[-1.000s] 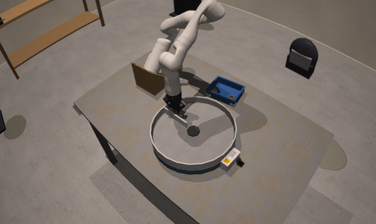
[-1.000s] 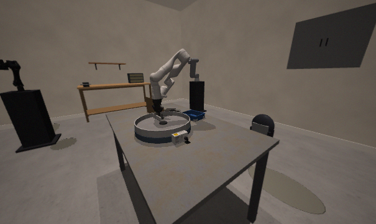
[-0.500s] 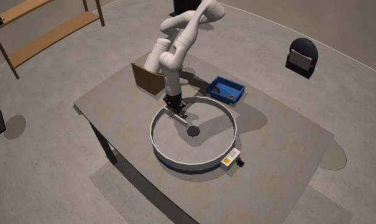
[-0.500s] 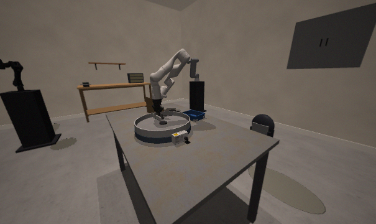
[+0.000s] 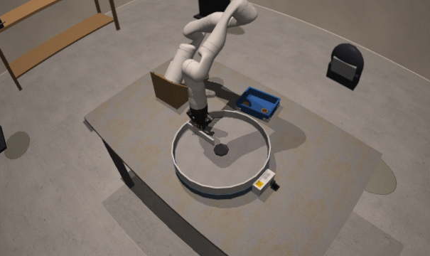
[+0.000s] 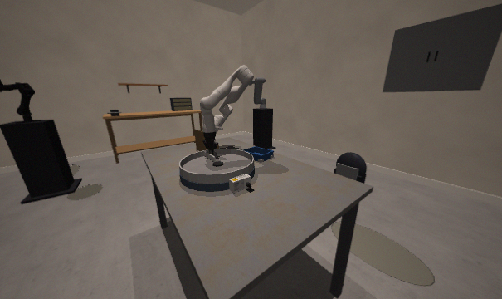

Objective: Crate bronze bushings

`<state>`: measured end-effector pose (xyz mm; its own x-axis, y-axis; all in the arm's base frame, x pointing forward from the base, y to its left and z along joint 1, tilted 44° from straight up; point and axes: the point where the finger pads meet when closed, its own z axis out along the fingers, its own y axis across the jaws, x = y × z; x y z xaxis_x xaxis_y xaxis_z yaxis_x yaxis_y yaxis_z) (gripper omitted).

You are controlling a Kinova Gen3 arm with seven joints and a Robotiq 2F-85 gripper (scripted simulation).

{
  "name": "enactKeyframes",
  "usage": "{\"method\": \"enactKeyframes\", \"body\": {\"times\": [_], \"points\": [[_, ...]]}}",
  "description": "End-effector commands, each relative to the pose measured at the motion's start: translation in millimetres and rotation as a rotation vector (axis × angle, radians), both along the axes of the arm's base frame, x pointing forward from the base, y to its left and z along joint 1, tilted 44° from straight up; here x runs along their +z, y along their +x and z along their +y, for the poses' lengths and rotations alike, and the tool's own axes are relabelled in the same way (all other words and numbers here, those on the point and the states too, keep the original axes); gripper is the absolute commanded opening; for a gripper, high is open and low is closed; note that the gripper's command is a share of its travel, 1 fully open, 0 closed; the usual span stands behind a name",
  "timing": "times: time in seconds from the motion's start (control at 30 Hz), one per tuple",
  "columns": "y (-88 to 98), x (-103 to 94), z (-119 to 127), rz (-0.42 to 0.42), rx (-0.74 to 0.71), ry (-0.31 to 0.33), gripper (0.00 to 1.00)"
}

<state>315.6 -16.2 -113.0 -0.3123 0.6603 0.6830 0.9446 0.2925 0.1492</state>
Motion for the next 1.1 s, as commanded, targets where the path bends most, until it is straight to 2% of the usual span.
{"method": "enactKeyframes", "body": {"times": [0.0,1.07], "points": [[0.5,0.3,-0.7,-0.001,-0.001,-0.001,0.0],[4.9,6.2,-4.9,-0.001,-0.001,-0.002,0.0]]}}
